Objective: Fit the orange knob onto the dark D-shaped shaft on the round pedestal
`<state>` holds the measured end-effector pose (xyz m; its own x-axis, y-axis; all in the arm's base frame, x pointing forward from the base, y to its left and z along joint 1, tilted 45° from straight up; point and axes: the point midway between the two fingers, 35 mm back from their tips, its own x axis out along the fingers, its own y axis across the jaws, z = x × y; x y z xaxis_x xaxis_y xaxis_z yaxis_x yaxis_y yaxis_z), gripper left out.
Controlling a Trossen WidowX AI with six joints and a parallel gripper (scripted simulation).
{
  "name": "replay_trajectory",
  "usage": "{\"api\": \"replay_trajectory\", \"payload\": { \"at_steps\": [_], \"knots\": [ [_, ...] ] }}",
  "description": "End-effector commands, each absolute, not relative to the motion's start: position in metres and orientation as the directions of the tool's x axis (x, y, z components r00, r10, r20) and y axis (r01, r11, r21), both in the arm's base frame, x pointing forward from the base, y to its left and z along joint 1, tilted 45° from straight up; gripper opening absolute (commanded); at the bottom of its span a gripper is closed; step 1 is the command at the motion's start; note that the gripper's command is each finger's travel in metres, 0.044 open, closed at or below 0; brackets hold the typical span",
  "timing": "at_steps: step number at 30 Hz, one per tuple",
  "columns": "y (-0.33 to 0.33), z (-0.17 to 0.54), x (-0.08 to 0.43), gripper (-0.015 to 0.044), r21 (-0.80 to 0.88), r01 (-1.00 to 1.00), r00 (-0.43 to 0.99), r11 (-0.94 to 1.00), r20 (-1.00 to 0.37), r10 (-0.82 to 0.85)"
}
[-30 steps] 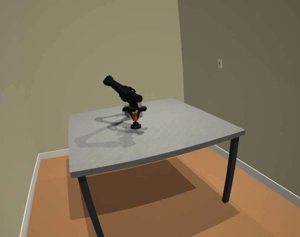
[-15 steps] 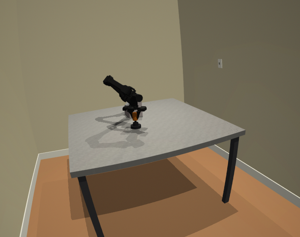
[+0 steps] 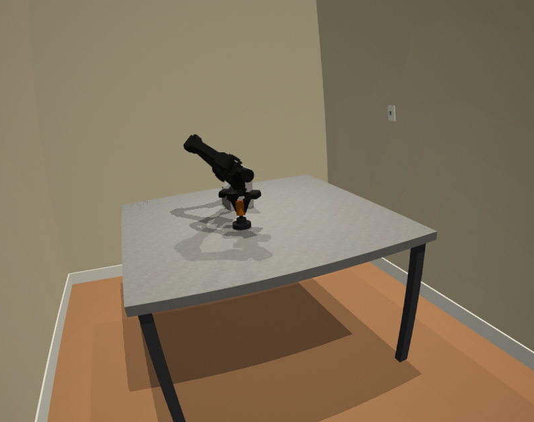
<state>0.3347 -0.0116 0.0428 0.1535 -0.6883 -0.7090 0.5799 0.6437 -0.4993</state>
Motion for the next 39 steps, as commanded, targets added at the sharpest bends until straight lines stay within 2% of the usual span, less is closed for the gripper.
{"api": "replay_trajectory", "payload": {
  "at_steps": [1,11,18,39],
  "knots": [
    [-0.0111,0.0419,0.3332,0.0000,-0.496,0.583,0.154,0.644,-0.710,-0.687],
    [-0.0092,0.0463,0.3317,0.0000,-0.491,0.590,0.154,0.641,-0.710,-0.687],
    [-0.0094,0.0478,0.3335,0.0000,-0.381,0.736,0.154,0.560,-0.710,-0.687],
    [-0.0101,0.0431,0.3334,0.0000,-0.381,0.736,0.154,0.559,-0.710,-0.687]
  ]
}}
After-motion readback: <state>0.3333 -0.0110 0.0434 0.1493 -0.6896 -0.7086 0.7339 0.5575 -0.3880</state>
